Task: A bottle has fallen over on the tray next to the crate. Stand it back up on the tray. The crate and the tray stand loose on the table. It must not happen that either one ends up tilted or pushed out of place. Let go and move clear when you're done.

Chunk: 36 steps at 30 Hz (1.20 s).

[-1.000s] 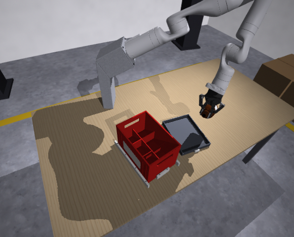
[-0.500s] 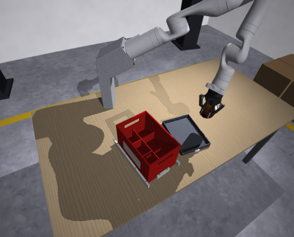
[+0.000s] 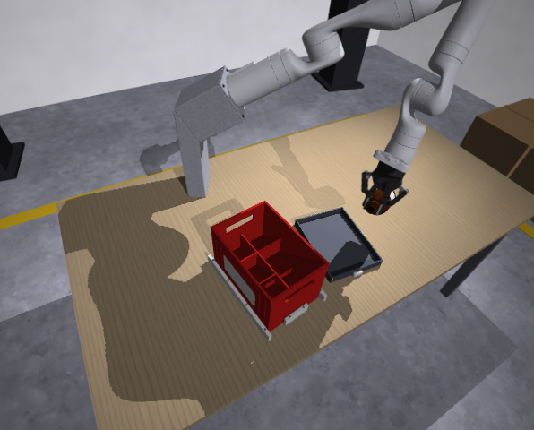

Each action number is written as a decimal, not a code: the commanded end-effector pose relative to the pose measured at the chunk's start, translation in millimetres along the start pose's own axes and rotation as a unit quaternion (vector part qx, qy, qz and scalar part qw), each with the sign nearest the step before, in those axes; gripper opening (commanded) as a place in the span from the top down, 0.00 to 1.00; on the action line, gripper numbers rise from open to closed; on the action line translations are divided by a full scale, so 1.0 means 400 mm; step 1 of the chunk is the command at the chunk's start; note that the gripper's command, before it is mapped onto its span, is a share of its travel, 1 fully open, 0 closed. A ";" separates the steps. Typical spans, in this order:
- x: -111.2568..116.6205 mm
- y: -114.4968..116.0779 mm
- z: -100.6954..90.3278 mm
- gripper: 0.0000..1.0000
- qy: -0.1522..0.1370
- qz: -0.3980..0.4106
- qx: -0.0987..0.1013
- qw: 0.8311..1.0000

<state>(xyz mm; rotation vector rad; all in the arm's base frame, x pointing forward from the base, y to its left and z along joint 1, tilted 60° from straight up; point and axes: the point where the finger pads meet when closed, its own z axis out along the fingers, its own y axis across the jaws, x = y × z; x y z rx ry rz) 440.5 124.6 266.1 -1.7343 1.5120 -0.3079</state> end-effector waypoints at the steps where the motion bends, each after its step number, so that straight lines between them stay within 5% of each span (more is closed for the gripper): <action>1: 0.000 0.000 0.000 1.00 0.001 0.000 0.000 1.000; 36: 0.014 0.008 0.018 1.00 0.036 -0.005 -0.005 0.999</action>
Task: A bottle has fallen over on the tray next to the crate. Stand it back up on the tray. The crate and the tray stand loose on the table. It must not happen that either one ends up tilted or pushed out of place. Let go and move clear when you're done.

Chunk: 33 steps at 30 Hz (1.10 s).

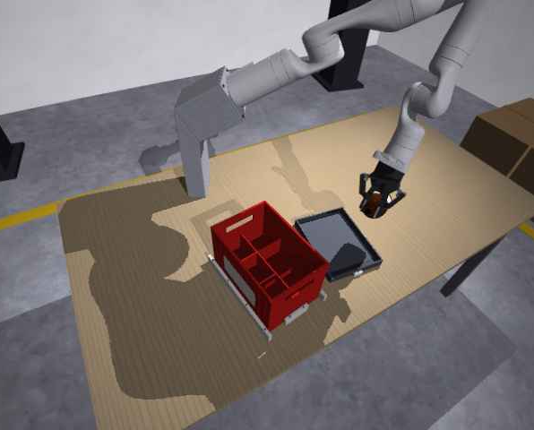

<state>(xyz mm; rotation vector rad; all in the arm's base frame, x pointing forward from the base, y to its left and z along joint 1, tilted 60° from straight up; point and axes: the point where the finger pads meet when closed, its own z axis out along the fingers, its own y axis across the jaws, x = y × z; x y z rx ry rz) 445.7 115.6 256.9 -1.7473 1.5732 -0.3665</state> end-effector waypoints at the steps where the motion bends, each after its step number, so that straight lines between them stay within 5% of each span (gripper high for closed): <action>1: -0.017 0.003 0.003 1.00 0.000 -0.007 0.002 1.000; 33: -0.019 -0.004 -0.005 1.00 0.039 -0.008 0.006 0.999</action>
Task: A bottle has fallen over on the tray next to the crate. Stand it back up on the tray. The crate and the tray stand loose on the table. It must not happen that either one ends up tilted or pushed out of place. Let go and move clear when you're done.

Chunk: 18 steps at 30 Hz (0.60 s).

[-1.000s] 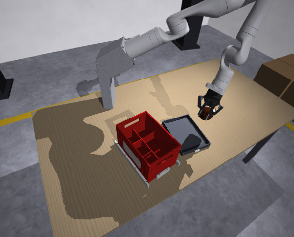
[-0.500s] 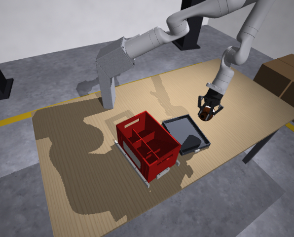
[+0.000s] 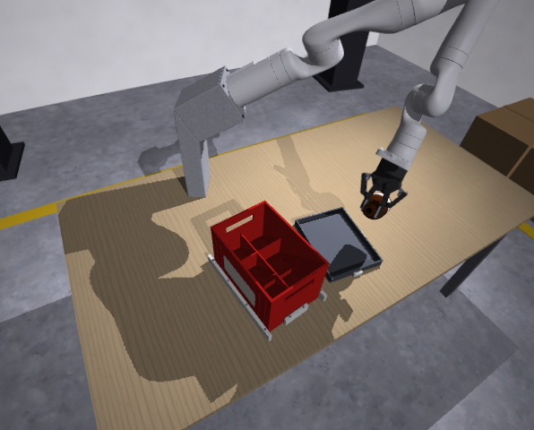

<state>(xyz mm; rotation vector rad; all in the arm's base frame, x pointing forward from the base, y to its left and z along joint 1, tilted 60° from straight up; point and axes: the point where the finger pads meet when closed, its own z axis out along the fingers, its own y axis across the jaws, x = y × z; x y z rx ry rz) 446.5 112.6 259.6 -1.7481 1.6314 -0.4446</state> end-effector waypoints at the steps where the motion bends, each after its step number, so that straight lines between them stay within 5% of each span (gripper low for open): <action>1: -0.026 0.001 -0.002 1.00 -0.001 -0.009 0.005 1.000; 18: -0.032 0.000 -0.012 1.00 0.006 -0.004 0.006 1.000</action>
